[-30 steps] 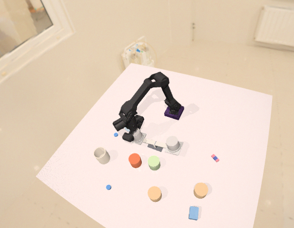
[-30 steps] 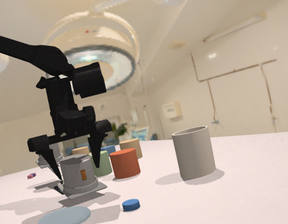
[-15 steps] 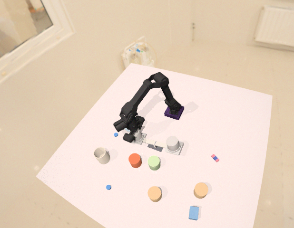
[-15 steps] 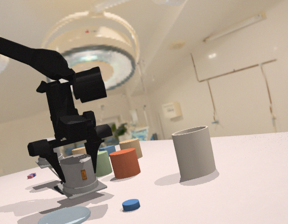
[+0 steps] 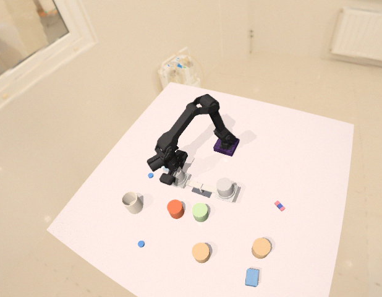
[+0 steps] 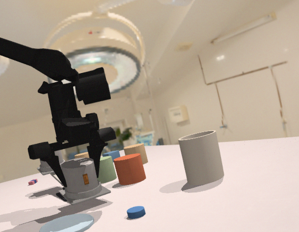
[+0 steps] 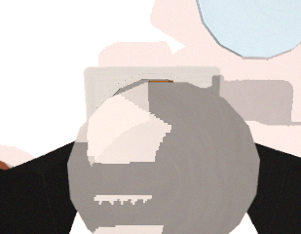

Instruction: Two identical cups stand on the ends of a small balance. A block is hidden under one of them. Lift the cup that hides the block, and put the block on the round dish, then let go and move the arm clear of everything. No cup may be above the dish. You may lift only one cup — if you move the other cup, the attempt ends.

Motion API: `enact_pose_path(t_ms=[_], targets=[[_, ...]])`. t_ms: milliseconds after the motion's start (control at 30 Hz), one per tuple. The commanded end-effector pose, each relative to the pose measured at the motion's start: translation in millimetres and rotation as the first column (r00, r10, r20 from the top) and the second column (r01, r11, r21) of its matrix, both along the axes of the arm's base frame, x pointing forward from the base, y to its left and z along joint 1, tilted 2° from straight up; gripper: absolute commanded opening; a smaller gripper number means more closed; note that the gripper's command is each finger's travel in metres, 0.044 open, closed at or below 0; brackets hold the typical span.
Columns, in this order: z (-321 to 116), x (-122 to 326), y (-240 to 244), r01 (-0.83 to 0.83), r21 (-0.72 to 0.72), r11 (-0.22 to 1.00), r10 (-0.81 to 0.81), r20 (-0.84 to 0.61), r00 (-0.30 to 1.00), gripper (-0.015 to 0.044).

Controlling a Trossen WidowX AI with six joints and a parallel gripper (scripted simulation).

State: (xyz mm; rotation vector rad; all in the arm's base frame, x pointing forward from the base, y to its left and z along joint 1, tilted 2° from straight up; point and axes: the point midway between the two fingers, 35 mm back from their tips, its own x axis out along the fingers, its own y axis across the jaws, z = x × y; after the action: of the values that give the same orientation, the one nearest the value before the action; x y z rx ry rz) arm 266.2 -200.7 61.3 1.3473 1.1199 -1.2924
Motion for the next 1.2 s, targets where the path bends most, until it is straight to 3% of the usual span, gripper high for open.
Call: enact_pose_path(t_ms=[0, 1167], targets=[[6.9, 2.1, -2.2, 0.002, -0.007, 1.000, -0.002, 0.005, 1.000, 0.0000], [51.9, 4.8, -5.8, 0.002, -0.007, 1.000, -0.002, 0.005, 1.000, 0.0000]])
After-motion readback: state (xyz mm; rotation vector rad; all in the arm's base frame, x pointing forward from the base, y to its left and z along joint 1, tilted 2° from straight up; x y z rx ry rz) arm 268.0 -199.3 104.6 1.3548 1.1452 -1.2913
